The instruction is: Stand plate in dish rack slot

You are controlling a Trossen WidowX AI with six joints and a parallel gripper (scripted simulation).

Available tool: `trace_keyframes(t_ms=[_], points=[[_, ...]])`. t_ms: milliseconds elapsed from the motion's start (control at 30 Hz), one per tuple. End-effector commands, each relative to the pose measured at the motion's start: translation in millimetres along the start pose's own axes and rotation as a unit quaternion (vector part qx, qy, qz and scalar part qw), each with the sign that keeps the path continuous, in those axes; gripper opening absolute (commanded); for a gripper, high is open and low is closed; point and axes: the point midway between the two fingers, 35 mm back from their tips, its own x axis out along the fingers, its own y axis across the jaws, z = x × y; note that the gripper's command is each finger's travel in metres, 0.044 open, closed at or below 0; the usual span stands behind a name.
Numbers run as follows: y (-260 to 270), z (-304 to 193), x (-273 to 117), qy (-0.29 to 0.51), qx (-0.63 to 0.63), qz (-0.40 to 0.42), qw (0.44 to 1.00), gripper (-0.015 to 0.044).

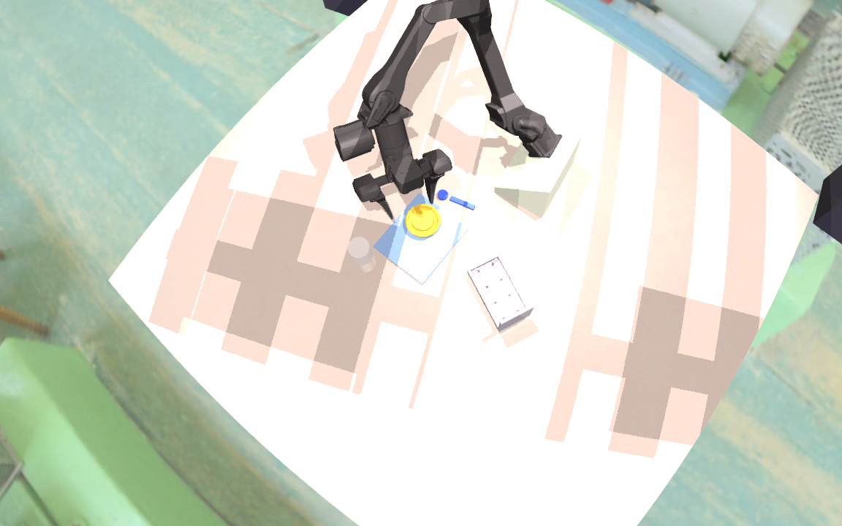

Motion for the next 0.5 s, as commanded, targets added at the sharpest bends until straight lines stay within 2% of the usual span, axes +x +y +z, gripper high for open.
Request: trace_keyframes(t_ms=[0, 467], points=[[3.4, 1.4, 5.6, 0.026, 0.059, 0.022, 0.998, 0.0400], [14.7, 7.9, 15.6, 0.135, 0.259, 0.043, 0.955, 0.0400]])
